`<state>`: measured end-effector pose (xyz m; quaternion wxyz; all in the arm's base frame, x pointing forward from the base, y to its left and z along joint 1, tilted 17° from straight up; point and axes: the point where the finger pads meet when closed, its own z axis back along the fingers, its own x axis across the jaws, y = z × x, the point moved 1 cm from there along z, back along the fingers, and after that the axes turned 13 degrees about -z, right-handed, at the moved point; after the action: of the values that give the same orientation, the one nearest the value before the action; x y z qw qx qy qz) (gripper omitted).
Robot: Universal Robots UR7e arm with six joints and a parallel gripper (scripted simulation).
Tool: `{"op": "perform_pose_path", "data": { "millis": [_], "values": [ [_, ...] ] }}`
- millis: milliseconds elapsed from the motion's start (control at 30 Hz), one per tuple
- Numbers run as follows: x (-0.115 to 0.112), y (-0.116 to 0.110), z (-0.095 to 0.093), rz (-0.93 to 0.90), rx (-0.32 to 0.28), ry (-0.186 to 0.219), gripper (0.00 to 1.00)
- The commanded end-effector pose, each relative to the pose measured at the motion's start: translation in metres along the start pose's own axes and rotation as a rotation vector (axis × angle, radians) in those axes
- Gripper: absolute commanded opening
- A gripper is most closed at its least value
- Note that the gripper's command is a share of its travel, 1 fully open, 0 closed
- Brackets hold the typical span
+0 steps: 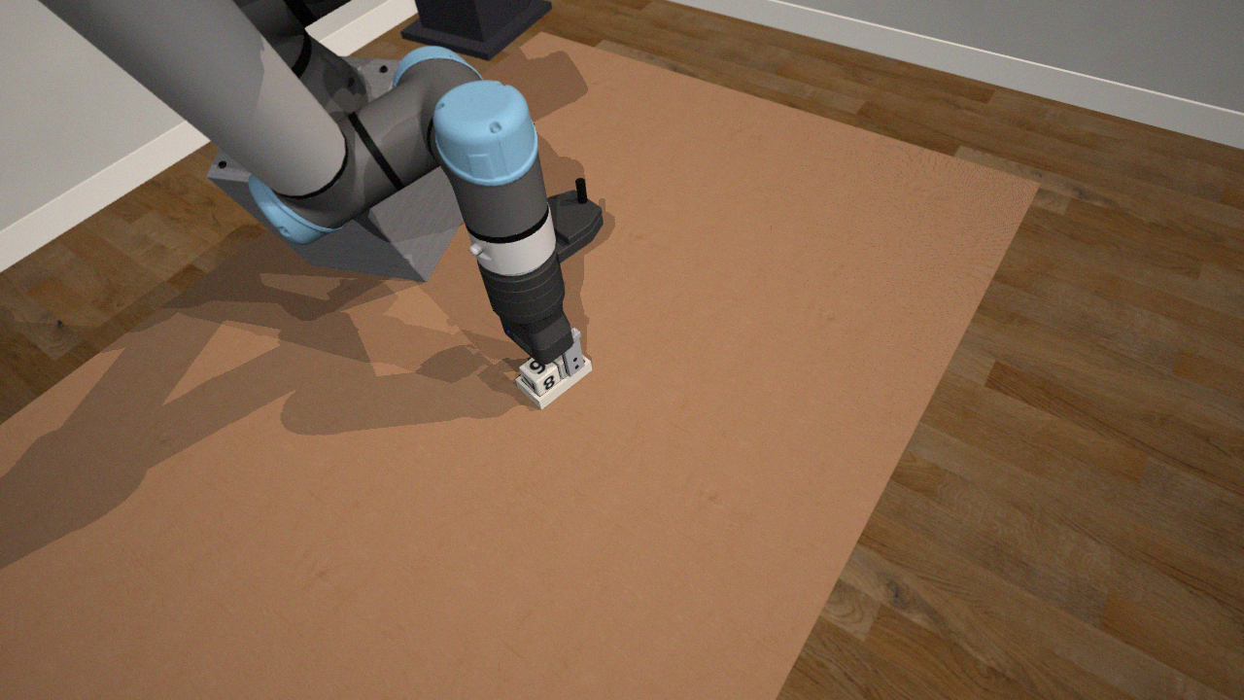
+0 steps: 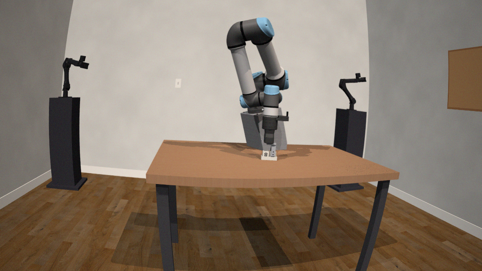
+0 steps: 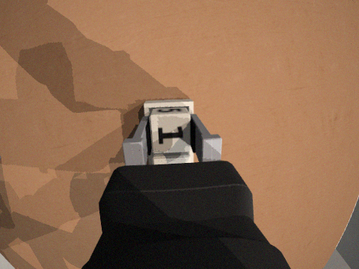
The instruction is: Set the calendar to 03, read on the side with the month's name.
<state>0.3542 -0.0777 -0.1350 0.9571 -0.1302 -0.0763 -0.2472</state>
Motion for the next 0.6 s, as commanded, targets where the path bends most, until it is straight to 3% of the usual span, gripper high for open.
{"op": "perform_pose_path", "data": {
  "millis": [0, 567],
  "values": [
    [0.0019, -0.0001, 0.0002, -0.001, 0.001, -0.004, 0.6],
    [-0.0004, 0.0005, 0.0082, 0.001, 0.001, -0.001, 0.6]
  ]
}}
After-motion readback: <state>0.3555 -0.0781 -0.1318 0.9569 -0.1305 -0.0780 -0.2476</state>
